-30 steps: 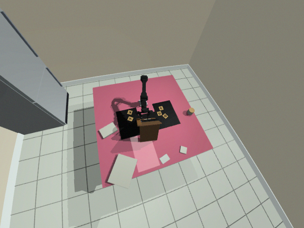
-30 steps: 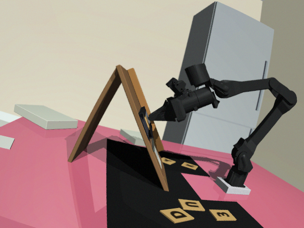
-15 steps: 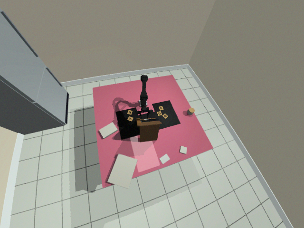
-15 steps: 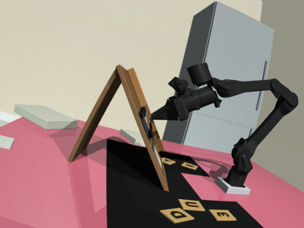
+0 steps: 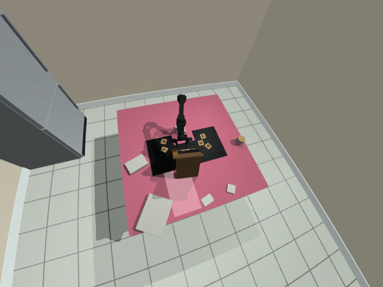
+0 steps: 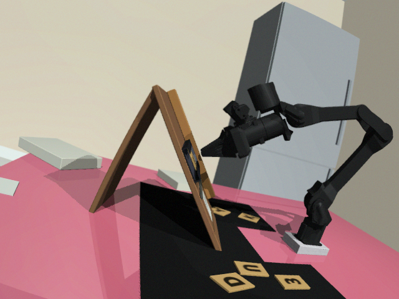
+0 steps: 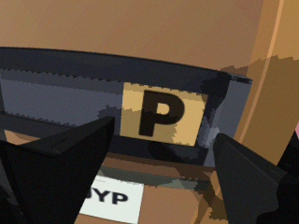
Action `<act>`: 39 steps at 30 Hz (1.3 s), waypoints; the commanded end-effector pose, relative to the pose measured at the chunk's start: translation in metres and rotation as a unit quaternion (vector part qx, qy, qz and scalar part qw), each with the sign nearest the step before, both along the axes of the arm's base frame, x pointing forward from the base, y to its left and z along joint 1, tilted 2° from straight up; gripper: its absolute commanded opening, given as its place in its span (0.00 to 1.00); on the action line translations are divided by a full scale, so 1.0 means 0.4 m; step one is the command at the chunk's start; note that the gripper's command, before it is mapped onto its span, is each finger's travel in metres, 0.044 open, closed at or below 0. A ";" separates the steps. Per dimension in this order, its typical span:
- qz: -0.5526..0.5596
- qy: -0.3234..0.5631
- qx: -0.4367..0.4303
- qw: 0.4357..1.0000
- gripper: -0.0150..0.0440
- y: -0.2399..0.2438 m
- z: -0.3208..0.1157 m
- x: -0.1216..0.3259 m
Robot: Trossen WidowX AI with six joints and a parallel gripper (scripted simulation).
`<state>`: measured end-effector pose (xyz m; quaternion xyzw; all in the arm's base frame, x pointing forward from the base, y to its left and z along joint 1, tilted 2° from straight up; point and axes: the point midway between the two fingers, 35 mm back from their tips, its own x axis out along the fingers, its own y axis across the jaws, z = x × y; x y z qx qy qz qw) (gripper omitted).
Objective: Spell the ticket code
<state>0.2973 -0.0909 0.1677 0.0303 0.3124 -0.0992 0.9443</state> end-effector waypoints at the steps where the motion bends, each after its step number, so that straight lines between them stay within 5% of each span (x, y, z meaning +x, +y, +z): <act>1: 0.003 -0.002 -0.001 1.000 0.75 0.002 0.005 -0.006; 39: 0.003 -0.002 -0.001 1.000 0.75 0.009 0.025 -0.032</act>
